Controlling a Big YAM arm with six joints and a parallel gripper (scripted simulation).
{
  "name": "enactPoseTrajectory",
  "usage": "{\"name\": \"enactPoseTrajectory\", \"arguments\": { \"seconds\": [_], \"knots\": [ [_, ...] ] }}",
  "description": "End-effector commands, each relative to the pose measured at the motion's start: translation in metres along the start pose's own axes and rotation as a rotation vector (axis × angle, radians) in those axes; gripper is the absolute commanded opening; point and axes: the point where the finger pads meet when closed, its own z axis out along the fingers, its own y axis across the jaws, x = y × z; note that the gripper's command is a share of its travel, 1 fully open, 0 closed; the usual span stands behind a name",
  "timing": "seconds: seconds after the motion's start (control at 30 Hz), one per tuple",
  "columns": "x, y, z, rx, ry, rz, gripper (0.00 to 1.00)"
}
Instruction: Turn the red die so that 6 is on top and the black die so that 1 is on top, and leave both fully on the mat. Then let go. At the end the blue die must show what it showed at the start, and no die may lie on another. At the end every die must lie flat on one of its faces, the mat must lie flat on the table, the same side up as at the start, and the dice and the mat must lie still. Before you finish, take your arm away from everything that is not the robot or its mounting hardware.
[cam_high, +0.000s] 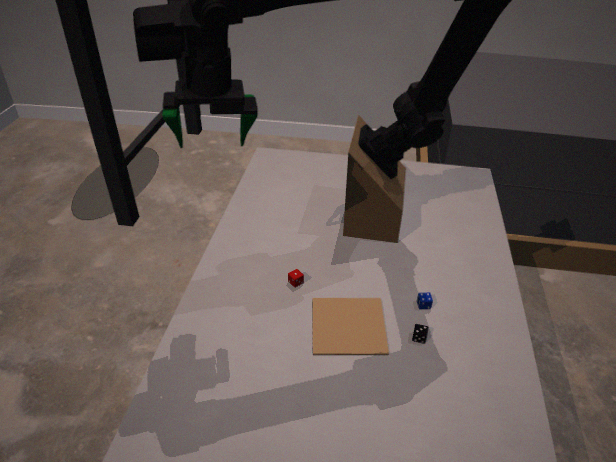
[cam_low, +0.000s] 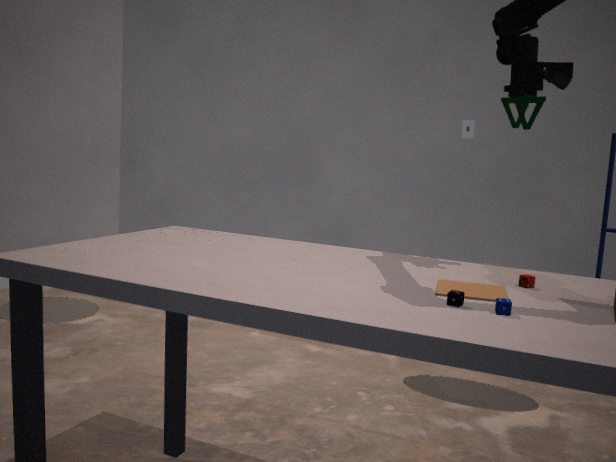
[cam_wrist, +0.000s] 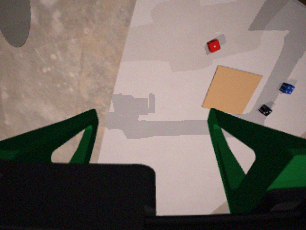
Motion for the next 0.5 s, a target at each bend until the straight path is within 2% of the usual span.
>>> {"name": "enactPoseTrajectory", "arguments": {
  "seconds": [0.0, 0.07, 0.1, 0.23, 0.3, 0.4, 0.47],
  "knots": [
    [0.02, -0.019, 0.027, -0.025, -0.002, -0.124, 1.0],
    [0.024, -0.038, 0.061, -0.017, 0.012, -0.199, 1.0],
    [0.024, -0.038, 0.061, -0.017, 0.012, -0.199, 1.0],
    [0.023, -0.09, 0.13, 0.004, 0.042, -0.36, 1.0],
    [0.023, -0.09, 0.13, 0.004, 0.042, -0.36, 1.0],
    [0.016, -0.126, 0.166, 0.019, 0.061, -0.454, 1.0],
    [0.012, -0.141, 0.18, 0.025, 0.069, -0.492, 1.0]
  ]
}}
